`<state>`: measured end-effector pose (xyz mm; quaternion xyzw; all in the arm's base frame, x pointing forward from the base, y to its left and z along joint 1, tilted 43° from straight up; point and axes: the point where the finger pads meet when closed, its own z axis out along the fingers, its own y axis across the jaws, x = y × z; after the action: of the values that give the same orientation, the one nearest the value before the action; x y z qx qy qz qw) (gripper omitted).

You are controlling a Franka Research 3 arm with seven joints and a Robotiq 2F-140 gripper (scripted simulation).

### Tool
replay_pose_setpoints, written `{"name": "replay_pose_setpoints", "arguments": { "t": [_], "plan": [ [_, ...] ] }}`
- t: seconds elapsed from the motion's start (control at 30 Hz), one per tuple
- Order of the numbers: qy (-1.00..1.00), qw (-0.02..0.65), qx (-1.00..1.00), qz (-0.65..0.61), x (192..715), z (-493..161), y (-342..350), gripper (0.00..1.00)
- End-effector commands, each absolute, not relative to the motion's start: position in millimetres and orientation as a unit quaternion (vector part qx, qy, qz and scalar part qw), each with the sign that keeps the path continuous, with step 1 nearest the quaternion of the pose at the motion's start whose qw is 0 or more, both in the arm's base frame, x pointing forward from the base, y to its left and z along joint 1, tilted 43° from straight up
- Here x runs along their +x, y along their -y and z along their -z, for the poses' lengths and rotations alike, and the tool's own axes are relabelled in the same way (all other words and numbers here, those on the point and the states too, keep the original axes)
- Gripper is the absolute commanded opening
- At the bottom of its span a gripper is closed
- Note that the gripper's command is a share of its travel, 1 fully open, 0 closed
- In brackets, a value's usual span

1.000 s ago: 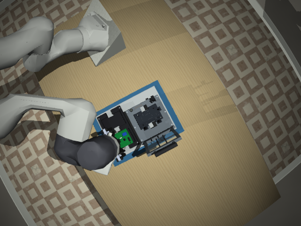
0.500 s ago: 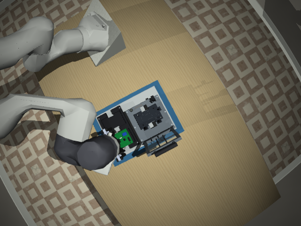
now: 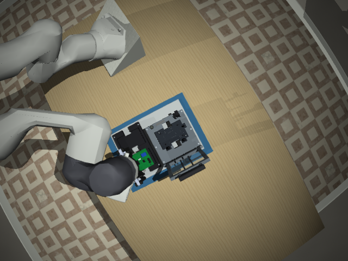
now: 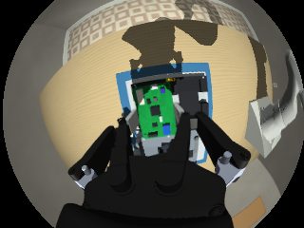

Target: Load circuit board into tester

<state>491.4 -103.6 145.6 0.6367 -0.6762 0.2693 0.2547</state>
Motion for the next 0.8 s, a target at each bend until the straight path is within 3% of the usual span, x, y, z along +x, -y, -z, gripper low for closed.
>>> {"name": "replay_pose_setpoints", "arguments": {
  "t": [0.0, 0.77],
  "plan": [
    [0.664, 0.259, 0.649, -0.265, 492.2, -147.0, 101.8, 0.46],
    [0.596, 0.284, 0.712, -0.238, 492.2, -147.0, 101.8, 0.46]
  ]
}}
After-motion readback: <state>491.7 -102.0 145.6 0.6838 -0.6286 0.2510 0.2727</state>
